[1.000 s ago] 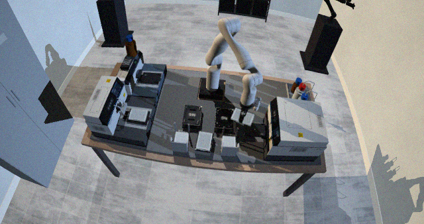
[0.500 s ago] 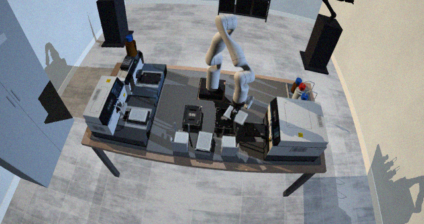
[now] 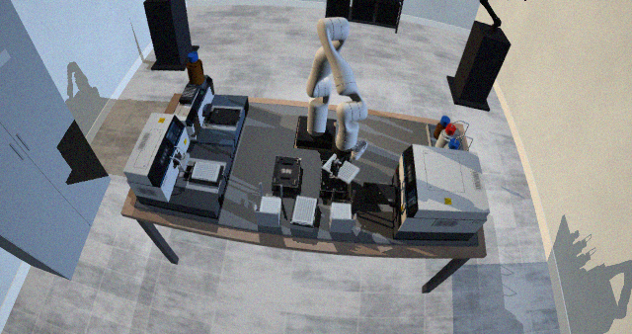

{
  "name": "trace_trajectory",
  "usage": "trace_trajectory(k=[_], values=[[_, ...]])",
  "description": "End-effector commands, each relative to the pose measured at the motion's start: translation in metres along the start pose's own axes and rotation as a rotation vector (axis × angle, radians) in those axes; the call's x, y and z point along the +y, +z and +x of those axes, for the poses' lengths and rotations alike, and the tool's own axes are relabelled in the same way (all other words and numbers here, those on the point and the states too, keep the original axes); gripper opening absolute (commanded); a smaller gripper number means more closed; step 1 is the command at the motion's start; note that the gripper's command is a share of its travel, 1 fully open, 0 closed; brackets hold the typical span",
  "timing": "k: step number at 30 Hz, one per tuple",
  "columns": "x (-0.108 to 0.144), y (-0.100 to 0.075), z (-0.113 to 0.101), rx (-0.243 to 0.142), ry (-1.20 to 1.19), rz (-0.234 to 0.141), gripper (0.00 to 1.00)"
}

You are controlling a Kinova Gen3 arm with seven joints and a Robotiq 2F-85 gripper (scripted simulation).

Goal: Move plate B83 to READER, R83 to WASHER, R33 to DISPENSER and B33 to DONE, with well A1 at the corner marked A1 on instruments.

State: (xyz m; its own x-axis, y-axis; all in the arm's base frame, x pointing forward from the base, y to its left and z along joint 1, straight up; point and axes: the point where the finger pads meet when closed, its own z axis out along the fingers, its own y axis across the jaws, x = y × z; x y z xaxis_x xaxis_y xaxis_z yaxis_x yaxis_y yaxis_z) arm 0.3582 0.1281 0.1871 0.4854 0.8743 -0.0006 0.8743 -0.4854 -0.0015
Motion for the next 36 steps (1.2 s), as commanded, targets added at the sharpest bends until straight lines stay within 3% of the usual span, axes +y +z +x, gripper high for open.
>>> trace_trajectory(k=[1,36], values=[[0.004,-0.001,-0.01,0.002,0.038,-0.001,0.94],[0.039,0.0,-0.107,0.001,0.313,-0.001,0.94]])
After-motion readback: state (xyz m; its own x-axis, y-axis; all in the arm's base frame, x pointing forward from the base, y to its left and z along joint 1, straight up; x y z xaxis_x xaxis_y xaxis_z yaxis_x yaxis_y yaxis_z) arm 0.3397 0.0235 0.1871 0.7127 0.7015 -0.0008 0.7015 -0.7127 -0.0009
